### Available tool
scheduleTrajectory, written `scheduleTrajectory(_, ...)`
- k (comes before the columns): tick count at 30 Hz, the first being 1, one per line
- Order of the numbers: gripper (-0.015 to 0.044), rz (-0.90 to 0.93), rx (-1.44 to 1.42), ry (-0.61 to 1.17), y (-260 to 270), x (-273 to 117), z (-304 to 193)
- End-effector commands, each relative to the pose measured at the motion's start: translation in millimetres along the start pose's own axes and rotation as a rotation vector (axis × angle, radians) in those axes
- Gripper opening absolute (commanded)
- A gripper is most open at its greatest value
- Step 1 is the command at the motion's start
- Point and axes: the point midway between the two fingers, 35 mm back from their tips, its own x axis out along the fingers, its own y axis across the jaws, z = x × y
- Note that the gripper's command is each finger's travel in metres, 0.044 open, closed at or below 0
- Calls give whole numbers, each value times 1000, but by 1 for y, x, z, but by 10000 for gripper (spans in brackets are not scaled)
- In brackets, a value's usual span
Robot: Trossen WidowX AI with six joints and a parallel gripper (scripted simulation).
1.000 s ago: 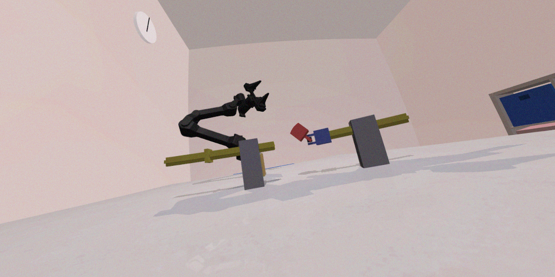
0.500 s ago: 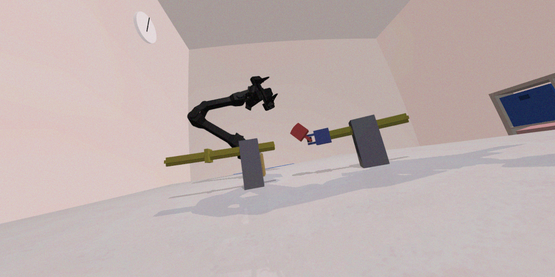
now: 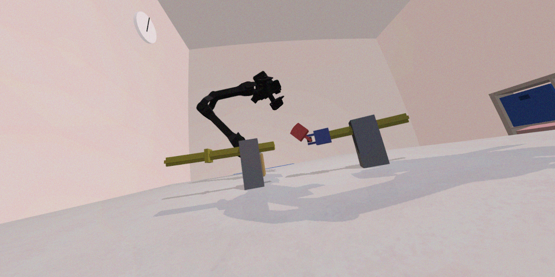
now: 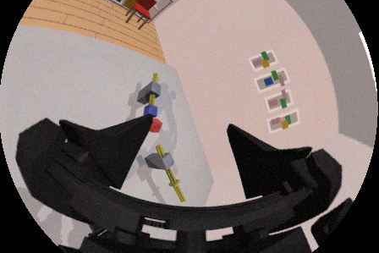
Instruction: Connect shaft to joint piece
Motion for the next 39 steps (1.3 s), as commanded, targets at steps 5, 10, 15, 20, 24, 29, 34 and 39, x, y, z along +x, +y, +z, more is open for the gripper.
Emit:
scheduleTrajectory(5,440,49,159,211,5,38,-22)
scheduleTrajectory(10,440,62,259,349,7,57,-38)
scheduleTrajectory(15,440,61,357,491,9,75,-56)
scheduleTrajectory(20,440,44,450,635,11,90,-74)
scheduleTrajectory(24,440,19,519,750,12,101,-90)
scheduleTrajectory(29,440,-26,598,893,14,113,-109)
scheduleTrajectory(34,440,-54,633,962,14,119,-119)
scheduleTrajectory(39,440,-18,605,982,16,121,-121)
